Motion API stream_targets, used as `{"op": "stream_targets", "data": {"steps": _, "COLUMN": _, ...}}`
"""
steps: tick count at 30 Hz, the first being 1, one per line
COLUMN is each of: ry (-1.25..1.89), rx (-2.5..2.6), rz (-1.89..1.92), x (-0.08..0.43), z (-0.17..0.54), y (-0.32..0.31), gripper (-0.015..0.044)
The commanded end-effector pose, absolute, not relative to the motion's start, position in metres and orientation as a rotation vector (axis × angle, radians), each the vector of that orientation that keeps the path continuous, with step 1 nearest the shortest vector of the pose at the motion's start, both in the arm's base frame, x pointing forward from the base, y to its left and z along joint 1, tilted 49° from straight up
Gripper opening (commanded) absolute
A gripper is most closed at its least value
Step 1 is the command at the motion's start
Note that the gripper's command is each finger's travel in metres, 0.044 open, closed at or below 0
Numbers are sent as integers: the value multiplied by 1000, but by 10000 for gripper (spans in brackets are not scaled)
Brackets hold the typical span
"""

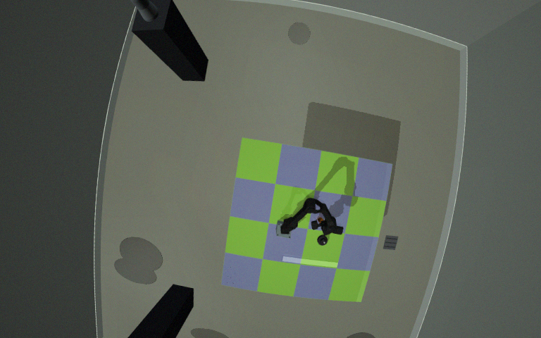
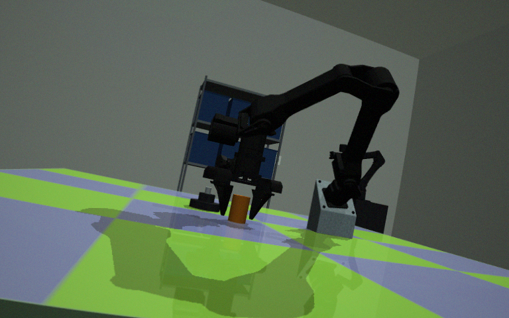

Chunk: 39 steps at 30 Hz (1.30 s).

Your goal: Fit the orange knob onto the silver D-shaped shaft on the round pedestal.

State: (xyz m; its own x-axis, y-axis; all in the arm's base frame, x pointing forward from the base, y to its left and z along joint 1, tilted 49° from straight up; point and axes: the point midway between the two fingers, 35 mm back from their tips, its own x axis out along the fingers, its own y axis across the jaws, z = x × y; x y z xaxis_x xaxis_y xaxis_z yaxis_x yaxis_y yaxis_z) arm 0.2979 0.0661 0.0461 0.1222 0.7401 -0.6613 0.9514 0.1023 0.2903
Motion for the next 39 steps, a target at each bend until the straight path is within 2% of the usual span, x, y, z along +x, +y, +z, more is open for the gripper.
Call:
{"op": "stream_targets", "data": {"steps": 1, "ry": 1667, "rx": 1689, "rz": -376, "x": 297, "z": 45, "y": 67, "gripper": 282}}
{"op": "stream_targets", "data": {"steps": 5, "ry": 1667, "rx": 1689, "rz": -376, "x": 297, "z": 45, "y": 67, "gripper": 177}}
{"op": "stream_targets", "data": {"steps": 11, "ry": 1667, "rx": 1689, "rz": -376, "x": 297, "z": 45, "y": 67, "gripper": 137}}
{"op": "stream_targets", "data": {"steps": 16, "ry": 1665, "rx": 1687, "rz": -379, "x": 298, "z": 49, "y": 61, "gripper": 6}}
{"op": "stream_targets", "data": {"steps": 39, "ry": 1657, "rx": 1677, "rz": -395, "x": 299, "z": 90, "y": 5, "gripper": 0}}
